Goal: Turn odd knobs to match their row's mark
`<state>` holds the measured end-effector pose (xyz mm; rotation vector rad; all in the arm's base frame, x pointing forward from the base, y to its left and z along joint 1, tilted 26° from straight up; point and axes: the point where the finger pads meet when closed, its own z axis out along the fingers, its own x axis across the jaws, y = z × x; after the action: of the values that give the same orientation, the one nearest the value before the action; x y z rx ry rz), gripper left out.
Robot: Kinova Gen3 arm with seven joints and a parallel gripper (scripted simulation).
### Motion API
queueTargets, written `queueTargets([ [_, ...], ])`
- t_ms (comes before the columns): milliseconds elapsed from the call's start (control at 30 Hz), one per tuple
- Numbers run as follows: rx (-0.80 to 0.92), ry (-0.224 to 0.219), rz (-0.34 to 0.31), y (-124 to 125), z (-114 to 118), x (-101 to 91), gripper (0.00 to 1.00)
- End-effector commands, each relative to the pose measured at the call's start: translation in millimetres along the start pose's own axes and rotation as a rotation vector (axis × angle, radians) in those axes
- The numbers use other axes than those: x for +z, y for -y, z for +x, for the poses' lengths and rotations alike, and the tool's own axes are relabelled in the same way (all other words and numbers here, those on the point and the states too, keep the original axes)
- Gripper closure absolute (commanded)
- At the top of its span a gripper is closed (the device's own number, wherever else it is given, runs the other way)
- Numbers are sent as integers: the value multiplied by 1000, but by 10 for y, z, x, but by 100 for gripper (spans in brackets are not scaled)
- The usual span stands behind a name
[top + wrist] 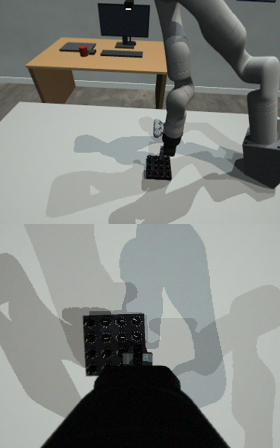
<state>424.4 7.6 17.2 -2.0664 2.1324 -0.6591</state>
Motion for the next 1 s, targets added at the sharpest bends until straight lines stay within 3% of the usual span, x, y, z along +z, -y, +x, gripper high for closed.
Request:
queueTargets([
  [0,0,1,1,3,-2,-4,70],
  [967,-106,1,1,3,-2,-4,70],
])
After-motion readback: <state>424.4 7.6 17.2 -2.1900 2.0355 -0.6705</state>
